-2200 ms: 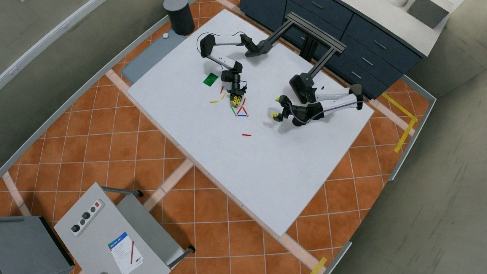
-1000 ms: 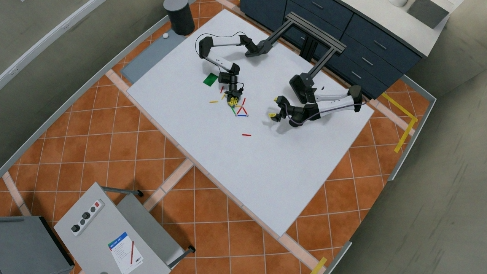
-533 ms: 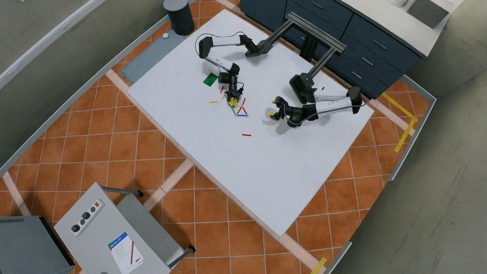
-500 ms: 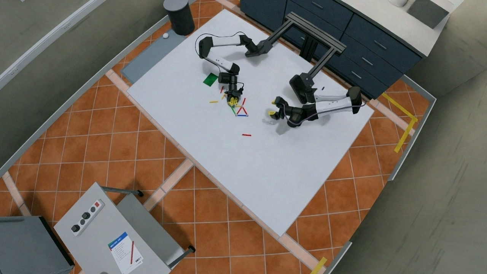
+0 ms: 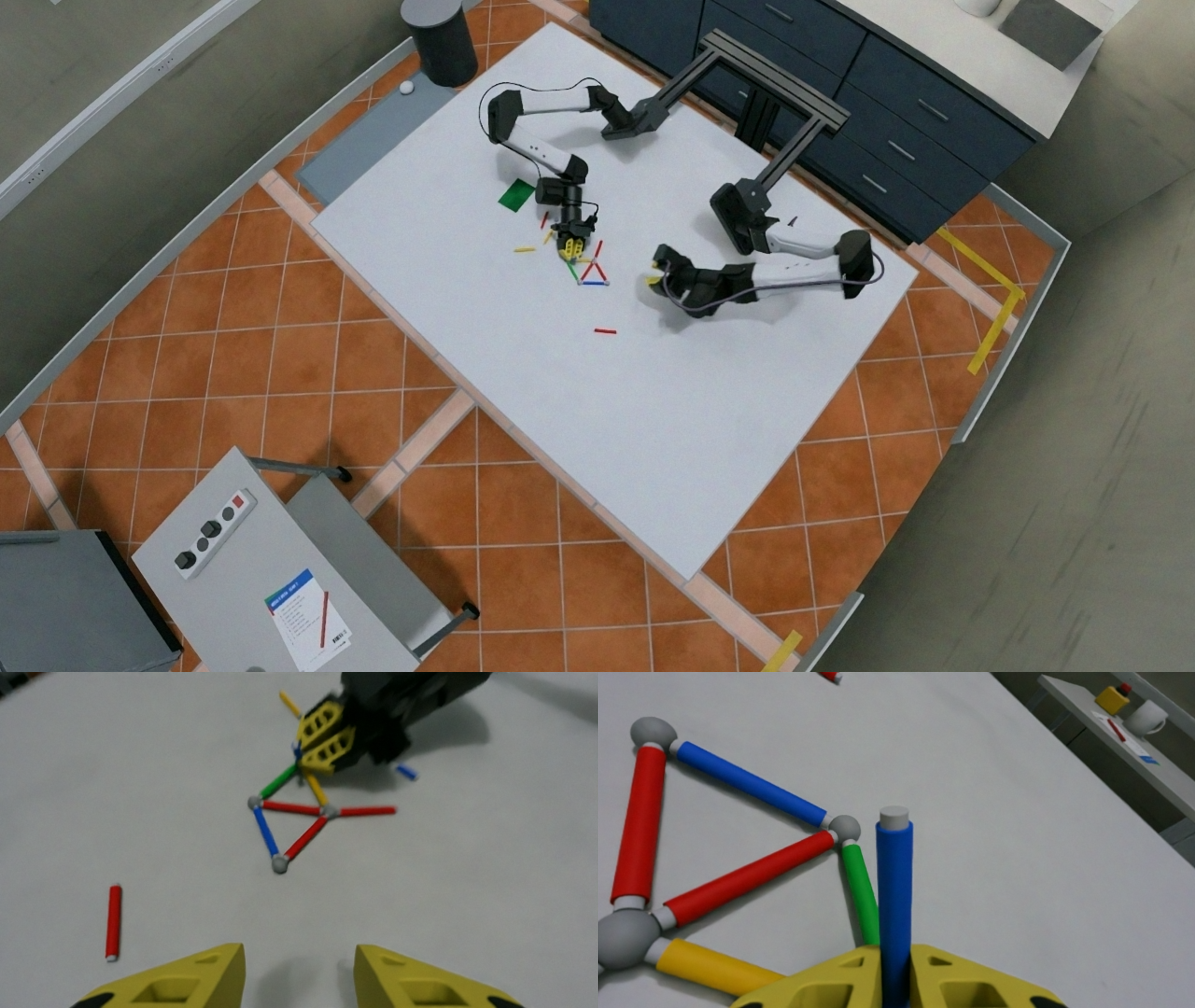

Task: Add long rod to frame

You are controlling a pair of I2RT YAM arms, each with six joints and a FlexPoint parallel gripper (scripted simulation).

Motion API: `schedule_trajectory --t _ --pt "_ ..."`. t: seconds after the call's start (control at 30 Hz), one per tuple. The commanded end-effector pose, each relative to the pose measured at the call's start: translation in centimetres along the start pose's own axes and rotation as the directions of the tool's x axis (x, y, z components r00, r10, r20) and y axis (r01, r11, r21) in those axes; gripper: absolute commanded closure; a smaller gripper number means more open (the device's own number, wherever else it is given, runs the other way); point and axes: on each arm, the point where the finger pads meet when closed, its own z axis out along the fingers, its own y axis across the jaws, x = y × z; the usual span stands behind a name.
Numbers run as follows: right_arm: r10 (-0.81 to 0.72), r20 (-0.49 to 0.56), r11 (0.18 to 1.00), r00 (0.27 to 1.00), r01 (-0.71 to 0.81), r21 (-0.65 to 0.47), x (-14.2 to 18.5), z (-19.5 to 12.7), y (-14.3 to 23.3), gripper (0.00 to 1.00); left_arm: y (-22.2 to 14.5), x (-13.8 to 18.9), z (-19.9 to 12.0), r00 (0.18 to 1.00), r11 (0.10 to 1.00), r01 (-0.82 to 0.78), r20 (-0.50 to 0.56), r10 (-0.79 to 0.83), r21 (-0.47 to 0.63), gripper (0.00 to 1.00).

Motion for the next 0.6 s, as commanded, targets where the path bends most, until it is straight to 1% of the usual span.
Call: schedule_trajectory --t 0.0,0.07,0.13,0.4,0.57 --pt "-0.007 0.019 1.0 1.0 0.006 0.02 -0.4 0.2 -0.7 1.0 3.4 -0.2 2.1 0.997 0.996 -0.051 -0.067 0.046 -0.069 0.62" --pt "-0.007 0.019 1.0 1.0 0.006 0.02 -0.4 0.2 -0.7 1.0 3.7 0.3 3.7 0.992 0.997 -0.061 -0.111 0.055 -0.051 0.62" --pt "-0.007 0.019 1.0 1.0 0.006 0.02 -0.4 0.2 -0.7 1.0 3.7 0.3 3.7 0.992 0.997 -0.061 -0.111 0.055 -0.051 0.62" --pt "-0.007 0.019 1.0 1.0 0.006 0.02 -0.4 0.2 -0.7 1.0 3.6 2.2 10.0 0.964 0.995 -0.094 -0.249 0.097 0.021 0.62" --pt "-0.007 0.019 1.0 1.0 0.006 0.02 -0.4 0.2 -0.7 1.0 3.2 3.1 12.4 0.95 0.993 -0.106 -0.29 0.116 0.049 0.62"
